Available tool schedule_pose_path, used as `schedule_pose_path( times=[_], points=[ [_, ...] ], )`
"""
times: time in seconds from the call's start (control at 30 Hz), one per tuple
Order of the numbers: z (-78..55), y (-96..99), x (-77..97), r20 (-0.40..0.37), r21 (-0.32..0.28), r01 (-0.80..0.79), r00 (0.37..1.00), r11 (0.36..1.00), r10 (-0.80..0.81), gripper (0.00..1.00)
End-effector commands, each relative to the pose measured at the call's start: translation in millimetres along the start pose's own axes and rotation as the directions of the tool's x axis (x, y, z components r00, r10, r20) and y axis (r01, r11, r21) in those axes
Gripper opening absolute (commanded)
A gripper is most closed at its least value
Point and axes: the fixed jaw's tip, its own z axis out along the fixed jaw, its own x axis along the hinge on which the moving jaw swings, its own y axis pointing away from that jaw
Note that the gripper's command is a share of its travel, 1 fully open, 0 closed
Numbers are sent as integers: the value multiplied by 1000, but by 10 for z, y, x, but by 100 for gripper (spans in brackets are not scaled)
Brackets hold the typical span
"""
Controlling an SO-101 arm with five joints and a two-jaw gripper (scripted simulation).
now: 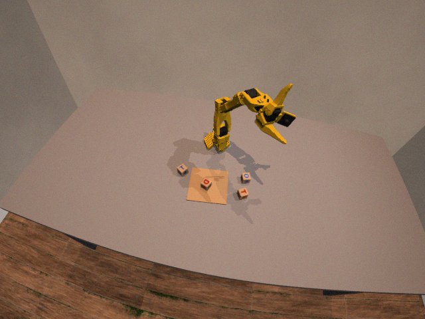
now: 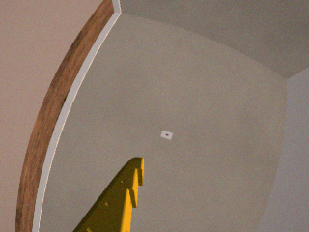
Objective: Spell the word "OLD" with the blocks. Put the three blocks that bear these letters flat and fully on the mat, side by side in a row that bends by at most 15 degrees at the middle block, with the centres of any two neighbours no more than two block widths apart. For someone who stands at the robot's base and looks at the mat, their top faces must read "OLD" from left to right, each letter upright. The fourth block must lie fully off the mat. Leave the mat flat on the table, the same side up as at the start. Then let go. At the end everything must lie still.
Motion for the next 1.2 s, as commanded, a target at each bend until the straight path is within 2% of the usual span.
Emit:
schedule_pose_path(
  times=[0.0,1.1,1.13,1.17],
  points=[
    [-9,-8,3,-1,3,-1,1000,1000,1,100],
    [-9,-8,3,-1,3,-1,1000,1000,1,100],
    [83,132,-32,16,-60,-1,1000,998,2,100],
    [80,129,-31,15,-59,-1,1000,998,2,100]
  ],
)
